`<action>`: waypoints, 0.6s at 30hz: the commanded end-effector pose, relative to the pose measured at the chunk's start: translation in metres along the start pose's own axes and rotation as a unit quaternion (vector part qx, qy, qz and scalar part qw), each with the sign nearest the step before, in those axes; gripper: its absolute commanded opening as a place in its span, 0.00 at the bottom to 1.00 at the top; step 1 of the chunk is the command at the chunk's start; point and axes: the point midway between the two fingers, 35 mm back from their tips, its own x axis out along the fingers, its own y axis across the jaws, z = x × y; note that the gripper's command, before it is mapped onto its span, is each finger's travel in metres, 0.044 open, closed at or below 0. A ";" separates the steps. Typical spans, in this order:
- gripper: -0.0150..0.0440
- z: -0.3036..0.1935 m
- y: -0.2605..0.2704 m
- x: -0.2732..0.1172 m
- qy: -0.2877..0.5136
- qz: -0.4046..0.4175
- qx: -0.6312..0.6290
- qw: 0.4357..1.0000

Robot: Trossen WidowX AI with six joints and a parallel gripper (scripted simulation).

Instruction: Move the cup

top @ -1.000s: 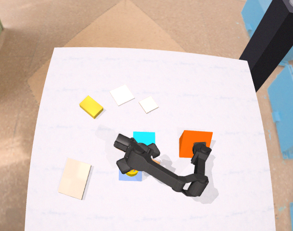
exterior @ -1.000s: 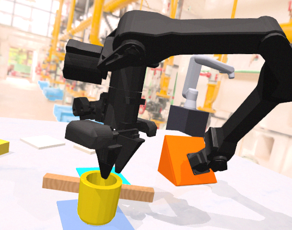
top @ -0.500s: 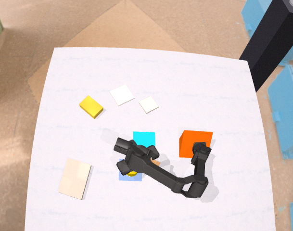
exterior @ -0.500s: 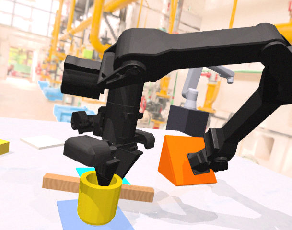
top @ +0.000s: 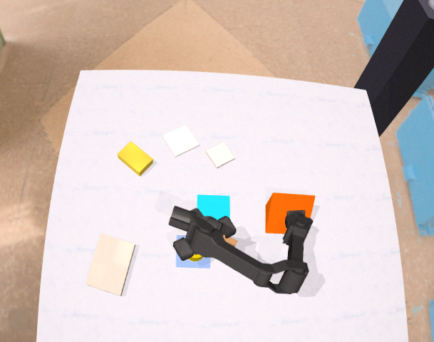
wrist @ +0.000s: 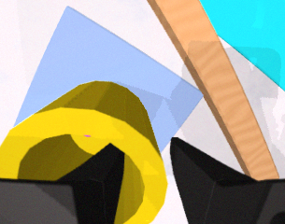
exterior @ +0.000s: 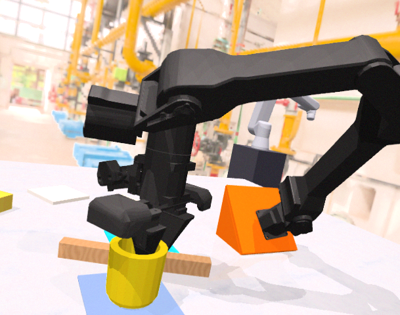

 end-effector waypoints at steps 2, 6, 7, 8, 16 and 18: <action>0.42 0.000 0.000 0.000 0.000 0.000 -0.001 1.000; 0.38 0.000 0.000 0.000 0.000 0.000 -0.001 1.000; 0.37 0.000 0.000 0.000 0.000 0.000 -0.001 1.000; 0.36 0.000 0.000 0.000 0.000 0.000 -0.001 1.000; 0.25 0.000 0.000 0.000 0.000 0.000 -0.001 1.000; 0.25 0.000 0.000 -0.002 0.000 0.000 -0.001 1.000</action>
